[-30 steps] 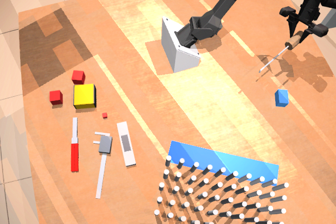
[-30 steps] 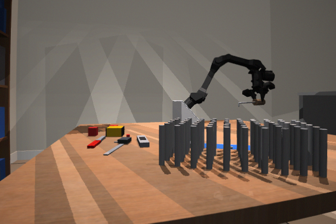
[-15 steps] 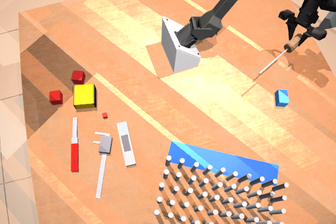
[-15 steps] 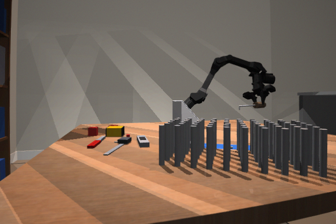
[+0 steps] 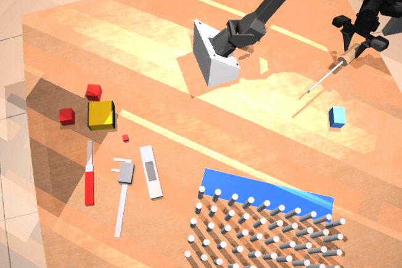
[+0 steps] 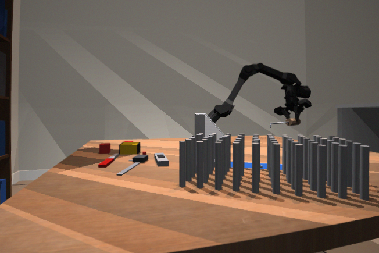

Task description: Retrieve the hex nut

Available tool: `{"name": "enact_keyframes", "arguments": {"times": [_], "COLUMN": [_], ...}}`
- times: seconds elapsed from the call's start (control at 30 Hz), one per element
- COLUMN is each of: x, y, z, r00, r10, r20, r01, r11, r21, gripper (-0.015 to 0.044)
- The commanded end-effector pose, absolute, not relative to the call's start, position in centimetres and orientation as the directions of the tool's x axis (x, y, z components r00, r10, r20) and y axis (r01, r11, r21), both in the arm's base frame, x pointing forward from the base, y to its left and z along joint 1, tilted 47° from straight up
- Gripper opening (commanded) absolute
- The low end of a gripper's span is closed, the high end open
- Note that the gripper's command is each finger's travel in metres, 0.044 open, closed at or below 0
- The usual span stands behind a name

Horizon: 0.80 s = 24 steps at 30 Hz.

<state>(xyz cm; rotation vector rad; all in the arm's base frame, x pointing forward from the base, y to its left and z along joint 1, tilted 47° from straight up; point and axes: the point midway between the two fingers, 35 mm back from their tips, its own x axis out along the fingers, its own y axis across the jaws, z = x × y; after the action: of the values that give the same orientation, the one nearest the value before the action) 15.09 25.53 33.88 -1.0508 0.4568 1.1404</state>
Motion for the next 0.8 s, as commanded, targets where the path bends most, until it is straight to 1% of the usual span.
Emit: {"name": "enact_keyframes", "arguments": {"times": [0.0, 0.77], "x": [15.2, 15.4], "y": [25.9, 27.9], "z": [33.3, 31.6], "r00": [0.399, 0.398], "r10": [0.504, 0.505], "r20": [-0.766, -0.766], "r01": [-0.897, -0.898], "r11": [0.042, 0.042], "r21": [-0.44, -0.439], "gripper": [0.0, 0.0]}}
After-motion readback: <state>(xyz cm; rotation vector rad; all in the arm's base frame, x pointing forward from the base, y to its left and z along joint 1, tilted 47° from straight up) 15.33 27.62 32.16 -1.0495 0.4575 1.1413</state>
